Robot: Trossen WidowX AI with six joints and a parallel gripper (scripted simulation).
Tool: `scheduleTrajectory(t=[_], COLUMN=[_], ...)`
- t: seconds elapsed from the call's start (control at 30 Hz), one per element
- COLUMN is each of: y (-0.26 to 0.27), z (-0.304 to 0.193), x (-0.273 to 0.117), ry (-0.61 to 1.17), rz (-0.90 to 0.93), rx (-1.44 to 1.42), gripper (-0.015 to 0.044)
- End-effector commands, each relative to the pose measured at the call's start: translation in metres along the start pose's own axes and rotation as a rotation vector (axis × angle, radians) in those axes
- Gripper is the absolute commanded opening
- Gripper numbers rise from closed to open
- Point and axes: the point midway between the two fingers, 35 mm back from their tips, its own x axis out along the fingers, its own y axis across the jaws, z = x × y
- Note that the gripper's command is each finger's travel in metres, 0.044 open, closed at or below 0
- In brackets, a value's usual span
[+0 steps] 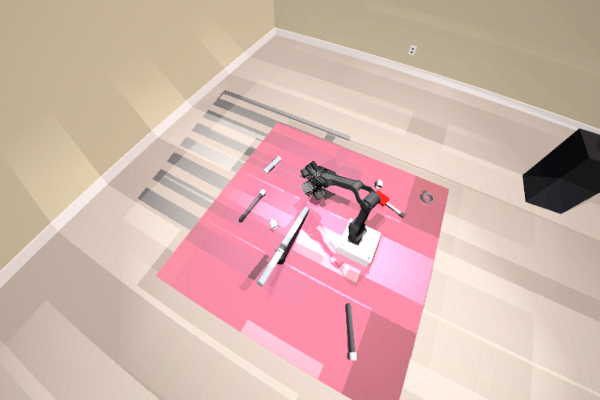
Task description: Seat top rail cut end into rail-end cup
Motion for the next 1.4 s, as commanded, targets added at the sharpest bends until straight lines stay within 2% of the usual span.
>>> scheduleTrajectory(t=[0.0, 1.37], y=[0.004, 0.004], z=[-0.001, -0.001], x=[0.006, 0.072], ry=[0.003, 0.003], rz=[0.006, 0.003], rx=[-0.004, -0.004], gripper=[0.044, 0.044])
